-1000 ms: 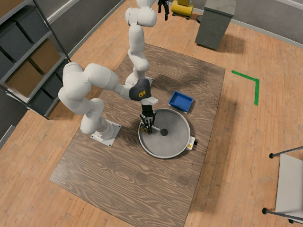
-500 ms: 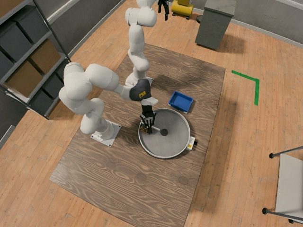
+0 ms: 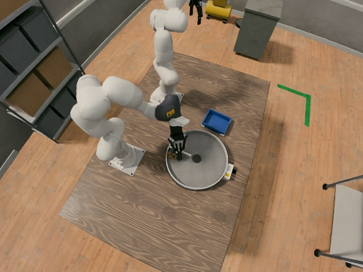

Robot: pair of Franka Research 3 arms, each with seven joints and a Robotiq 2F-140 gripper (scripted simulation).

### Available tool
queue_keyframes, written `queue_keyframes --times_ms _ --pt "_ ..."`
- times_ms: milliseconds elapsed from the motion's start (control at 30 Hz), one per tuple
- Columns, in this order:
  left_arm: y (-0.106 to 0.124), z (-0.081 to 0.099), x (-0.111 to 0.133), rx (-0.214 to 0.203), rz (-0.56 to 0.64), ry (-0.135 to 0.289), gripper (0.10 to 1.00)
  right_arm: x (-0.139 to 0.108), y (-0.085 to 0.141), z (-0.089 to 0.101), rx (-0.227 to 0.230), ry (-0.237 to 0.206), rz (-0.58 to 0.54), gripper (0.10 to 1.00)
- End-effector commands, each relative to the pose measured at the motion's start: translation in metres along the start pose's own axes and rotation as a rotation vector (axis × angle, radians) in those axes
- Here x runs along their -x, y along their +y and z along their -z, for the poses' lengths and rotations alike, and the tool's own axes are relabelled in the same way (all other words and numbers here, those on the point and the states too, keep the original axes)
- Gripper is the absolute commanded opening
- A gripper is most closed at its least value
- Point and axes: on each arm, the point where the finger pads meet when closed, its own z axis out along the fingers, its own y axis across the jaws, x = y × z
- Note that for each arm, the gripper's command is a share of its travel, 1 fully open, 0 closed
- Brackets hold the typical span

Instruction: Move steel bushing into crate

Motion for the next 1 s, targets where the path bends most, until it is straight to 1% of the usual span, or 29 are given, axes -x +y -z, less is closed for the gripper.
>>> queue_keyframes --times_ms 0,200,233,967 --pt "-0.0014 0.0005 0.0003 -0.005 -0.007 0.0 1.0 0.0008 -0.0019 0.0003 -0.005 -0.001 -0.004 0.158" --pt "-0.0014 0.0005 0.0003 -0.005 -0.007 0.0 1.0 0.0008 -0.0019 0.0003 -0.005 -0.001 -0.004 0.158" --pt "-0.0014 0.0005 0.0003 -0.005 -0.007 0.0 1.0 0.0008 -0.0019 0.0003 -0.005 -0.001 -0.004 0.099" --pt "-0.0014 0.0005 0.0003 -0.005 -0.007 0.0 1.0 0.0008 -0.0019 0.0003 -0.005 -0.001 -0.004 0.099"
